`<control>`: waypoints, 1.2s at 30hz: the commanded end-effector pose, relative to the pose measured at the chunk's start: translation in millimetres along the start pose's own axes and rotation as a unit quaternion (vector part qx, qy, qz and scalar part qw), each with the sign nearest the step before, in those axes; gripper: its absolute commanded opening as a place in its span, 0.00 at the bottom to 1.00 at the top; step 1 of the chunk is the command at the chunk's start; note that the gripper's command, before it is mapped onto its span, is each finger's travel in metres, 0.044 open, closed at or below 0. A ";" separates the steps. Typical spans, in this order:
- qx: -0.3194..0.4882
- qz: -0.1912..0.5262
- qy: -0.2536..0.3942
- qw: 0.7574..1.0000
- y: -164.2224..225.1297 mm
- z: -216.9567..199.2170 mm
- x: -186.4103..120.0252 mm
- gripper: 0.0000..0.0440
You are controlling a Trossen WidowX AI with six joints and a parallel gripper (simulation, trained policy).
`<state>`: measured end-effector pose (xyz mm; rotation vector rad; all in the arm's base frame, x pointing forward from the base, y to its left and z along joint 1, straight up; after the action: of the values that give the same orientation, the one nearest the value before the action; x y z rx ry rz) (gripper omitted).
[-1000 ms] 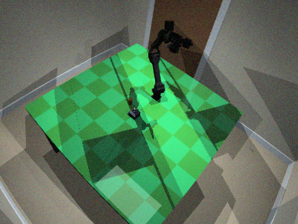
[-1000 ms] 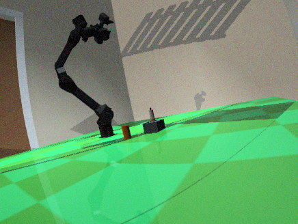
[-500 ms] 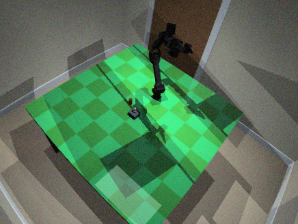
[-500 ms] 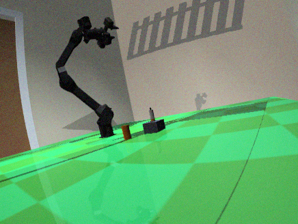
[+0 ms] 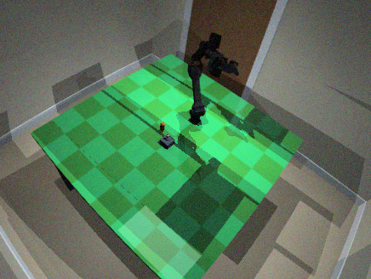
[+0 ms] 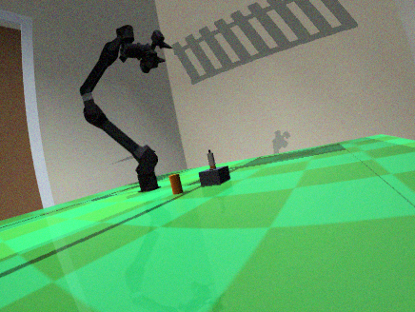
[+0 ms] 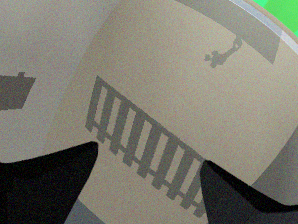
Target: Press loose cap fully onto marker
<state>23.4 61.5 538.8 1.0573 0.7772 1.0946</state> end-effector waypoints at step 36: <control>0.016 -0.211 0.054 0.976 -61.0 10.1 39.7 0.76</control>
<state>57.5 87.4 491.2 0.8389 1.0233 0.8108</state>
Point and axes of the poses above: the point midway between the two fingers, 35 mm back from their tips, its own x axis out along the fingers, its own z axis across the jaws, y = z × x, the point moved 10 cm from there along -x, back along the fingers, and after that the axes turned 6 degrees about x, right-handed, at the moved point
